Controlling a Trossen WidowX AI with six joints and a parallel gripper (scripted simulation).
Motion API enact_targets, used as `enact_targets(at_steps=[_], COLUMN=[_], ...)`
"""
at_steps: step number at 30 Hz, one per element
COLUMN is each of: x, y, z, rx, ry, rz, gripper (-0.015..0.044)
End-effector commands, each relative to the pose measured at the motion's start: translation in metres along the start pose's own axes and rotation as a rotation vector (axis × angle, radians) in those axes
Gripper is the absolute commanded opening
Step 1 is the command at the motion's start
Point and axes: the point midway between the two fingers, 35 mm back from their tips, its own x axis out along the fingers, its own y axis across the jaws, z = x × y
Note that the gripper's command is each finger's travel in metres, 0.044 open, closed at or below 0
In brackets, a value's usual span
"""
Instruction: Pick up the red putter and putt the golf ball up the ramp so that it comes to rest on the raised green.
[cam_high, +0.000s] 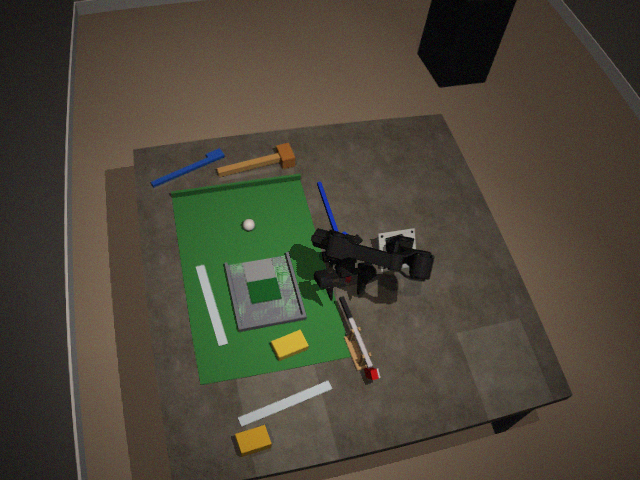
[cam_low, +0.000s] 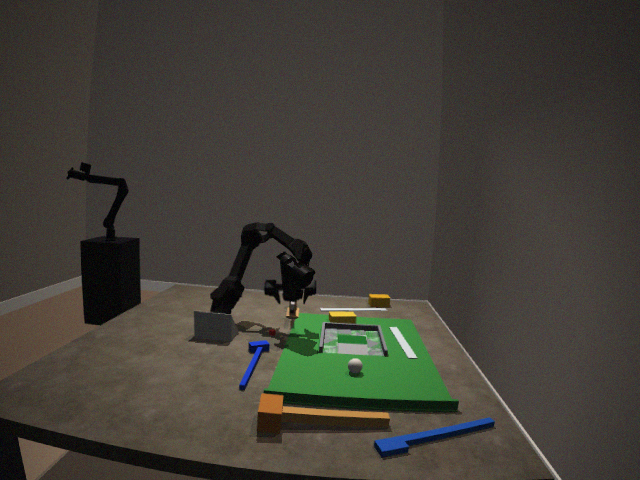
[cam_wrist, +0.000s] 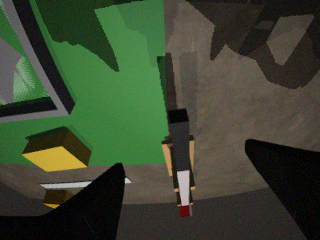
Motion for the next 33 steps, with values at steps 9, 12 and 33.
enact_targets(at_steps=[9, 12, 33], x=[0.024, 0.035, 0.064], y=[0.002, 0.001, -0.001], z=[0.000, 0.000, -0.001], rx=[0.004, 0.004, 0.003], ry=[0.029, 0.029, 0.032], rz=[-0.077, -0.076, -0.076], gripper=[0.0440, 0.0440, 0.0440])
